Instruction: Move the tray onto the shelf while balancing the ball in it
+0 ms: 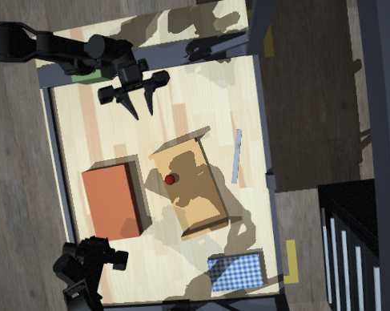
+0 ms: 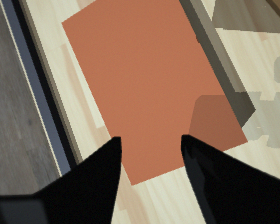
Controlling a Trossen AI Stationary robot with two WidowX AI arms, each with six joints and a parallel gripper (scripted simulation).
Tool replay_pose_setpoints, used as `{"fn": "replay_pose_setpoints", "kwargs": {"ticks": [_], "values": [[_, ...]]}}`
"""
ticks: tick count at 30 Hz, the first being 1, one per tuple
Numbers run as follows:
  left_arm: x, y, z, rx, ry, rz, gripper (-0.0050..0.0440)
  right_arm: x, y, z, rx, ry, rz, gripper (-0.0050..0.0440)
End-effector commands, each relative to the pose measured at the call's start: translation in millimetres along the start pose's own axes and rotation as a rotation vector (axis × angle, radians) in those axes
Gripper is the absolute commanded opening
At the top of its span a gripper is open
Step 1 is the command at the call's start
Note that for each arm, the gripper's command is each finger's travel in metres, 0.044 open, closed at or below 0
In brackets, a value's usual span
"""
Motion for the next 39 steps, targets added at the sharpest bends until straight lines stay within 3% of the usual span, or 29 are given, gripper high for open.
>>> {"fn": "replay_pose_setpoints", "kwargs": {"ticks": [1, 14, 28, 39], "values": [[-2.8, 2.7, -3.2, -0.007, 0.003, 0.015, 0.0172, 4.3, 5.8, 4.8, -0.008, 0.003, -0.005, 0.0172], [-16.5, 13.2, -1.1, -0.004, -0.020, 0.075, 0.0172, 27.2, 10.5, 24.3, 0.009, 0.061, -0.145, 0.0172], [-49.8, 34.9, 15.8, 0.024, -0.103, 0.215, 0.0172, 70.1, 11.3, 70.7, 0.090, 0.218, -0.427, 0.0172], [-83.7, 51.4, 25.1, 0.045, -0.168, 0.351, 0.0172, 98.6, 1.9, 115.1, 0.220, 0.403, -0.666, 0.0172]]}}
Point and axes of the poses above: on each arm, the point midway between the two fingers, 35 mm back from their tips, its own z axis out along the fingers, its own x axis across the jaws, y = z × x, the point moved 10 cm from there along -z, back along the fingers, and after that the axes turned 6 degrees about z, right-handed, at the moved point
